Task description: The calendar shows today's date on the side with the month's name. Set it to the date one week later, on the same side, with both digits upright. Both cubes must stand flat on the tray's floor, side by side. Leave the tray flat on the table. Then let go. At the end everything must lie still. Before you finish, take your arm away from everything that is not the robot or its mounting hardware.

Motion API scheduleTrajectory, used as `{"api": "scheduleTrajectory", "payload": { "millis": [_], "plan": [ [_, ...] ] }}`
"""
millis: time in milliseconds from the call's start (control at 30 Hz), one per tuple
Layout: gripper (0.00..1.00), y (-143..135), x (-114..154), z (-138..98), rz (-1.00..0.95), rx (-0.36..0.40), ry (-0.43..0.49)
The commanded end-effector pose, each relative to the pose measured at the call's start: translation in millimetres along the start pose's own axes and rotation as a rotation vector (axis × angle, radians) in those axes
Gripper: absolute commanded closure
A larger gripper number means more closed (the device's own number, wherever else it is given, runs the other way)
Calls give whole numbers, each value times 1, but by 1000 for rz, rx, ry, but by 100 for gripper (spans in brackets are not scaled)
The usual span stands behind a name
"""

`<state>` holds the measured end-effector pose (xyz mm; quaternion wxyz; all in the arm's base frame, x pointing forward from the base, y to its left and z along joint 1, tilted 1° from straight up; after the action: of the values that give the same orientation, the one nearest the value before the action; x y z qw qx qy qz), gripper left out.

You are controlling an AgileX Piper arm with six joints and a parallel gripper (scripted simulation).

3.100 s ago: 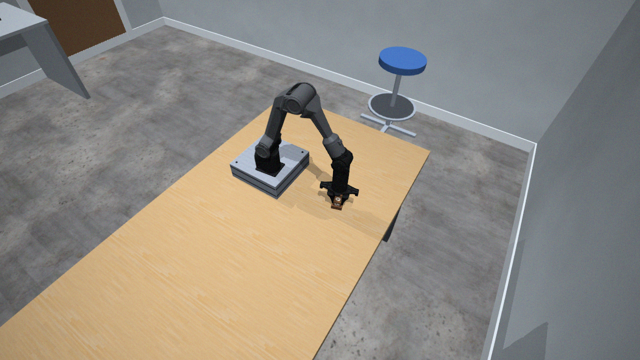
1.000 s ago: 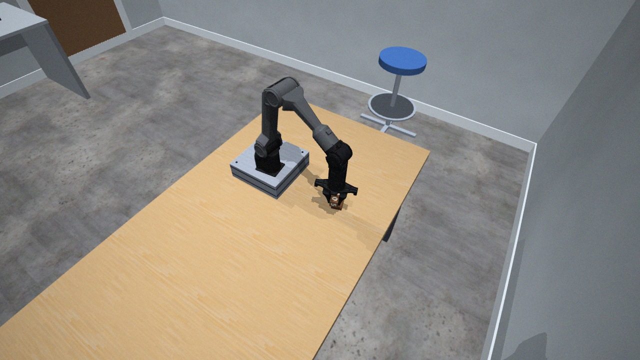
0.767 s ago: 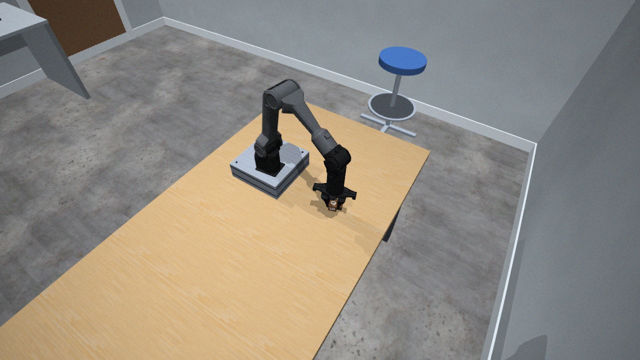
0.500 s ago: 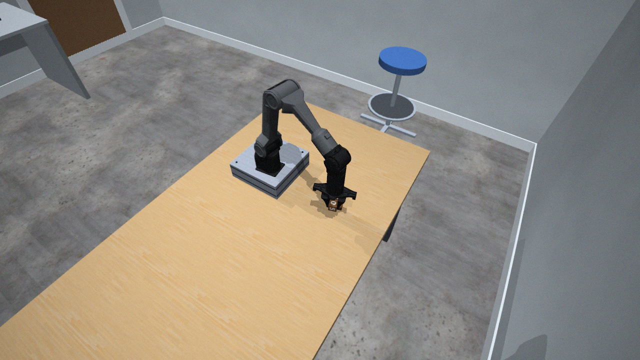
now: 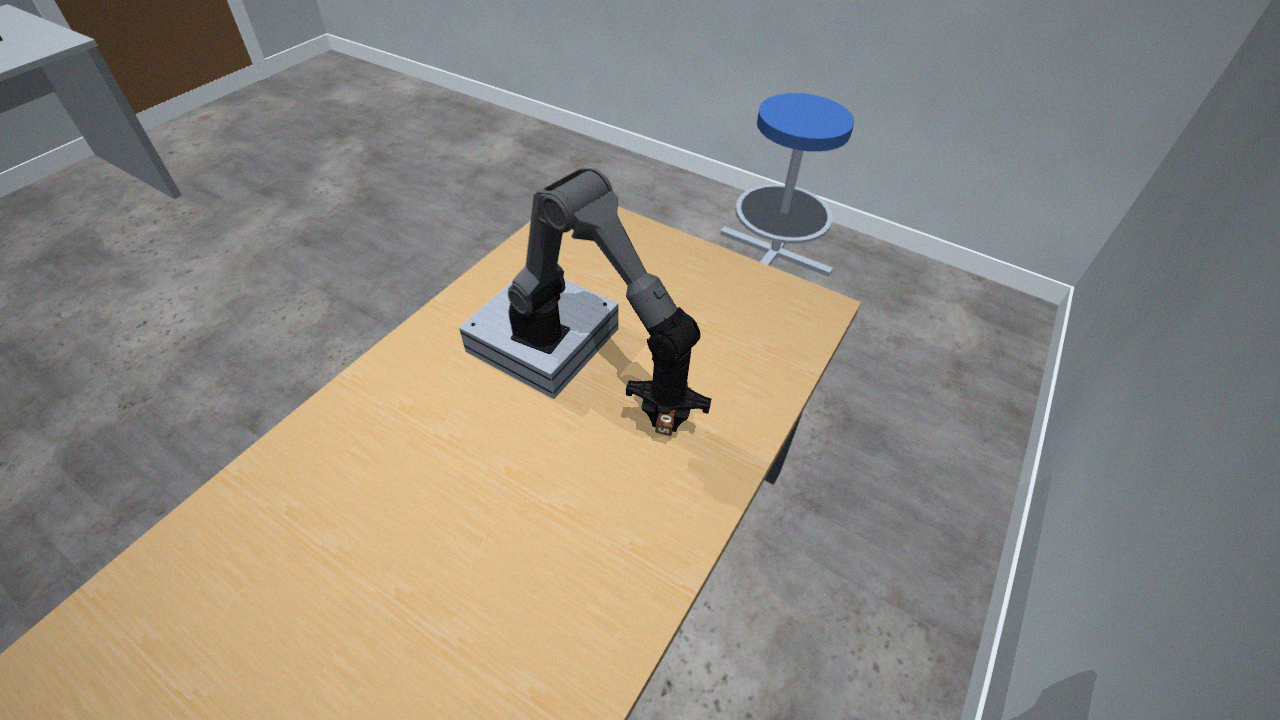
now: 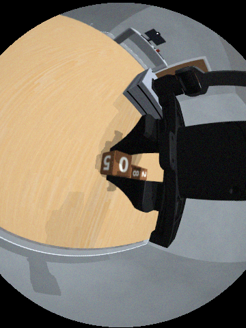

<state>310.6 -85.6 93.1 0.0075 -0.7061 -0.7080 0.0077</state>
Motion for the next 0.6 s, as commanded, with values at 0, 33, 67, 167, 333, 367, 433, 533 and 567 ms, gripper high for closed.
{"api": "scheduleTrajectory", "payload": {
  "millis": [0,33,67,167,333,367,433,533,567],
  "plan": [
    [65,0,0,9,1,1,0],
    [65,0,0,9,1,1,0],
    [65,0,0,9,1,1,0],
    [65,0,0,24,1,1,0],
    [65,1,0,45,1,1,0],
    [65,1,0,48,1,1,0],
    [65,1,0,53,1,0,0],
    [65,2,0,57,1,0,0],
    [65,2,-1,57,1,-2,-1]
  ]
}}
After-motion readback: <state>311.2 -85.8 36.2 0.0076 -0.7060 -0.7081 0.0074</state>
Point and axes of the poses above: the point where the finger pads meet when closed, its own z axis out along the fingers, its own y axis across the jaws, x = y × z, the point moved 10 cm from there along -z, back along the fingers, and after that the axes turned 11 degrees about z, right-handed, at the moved point
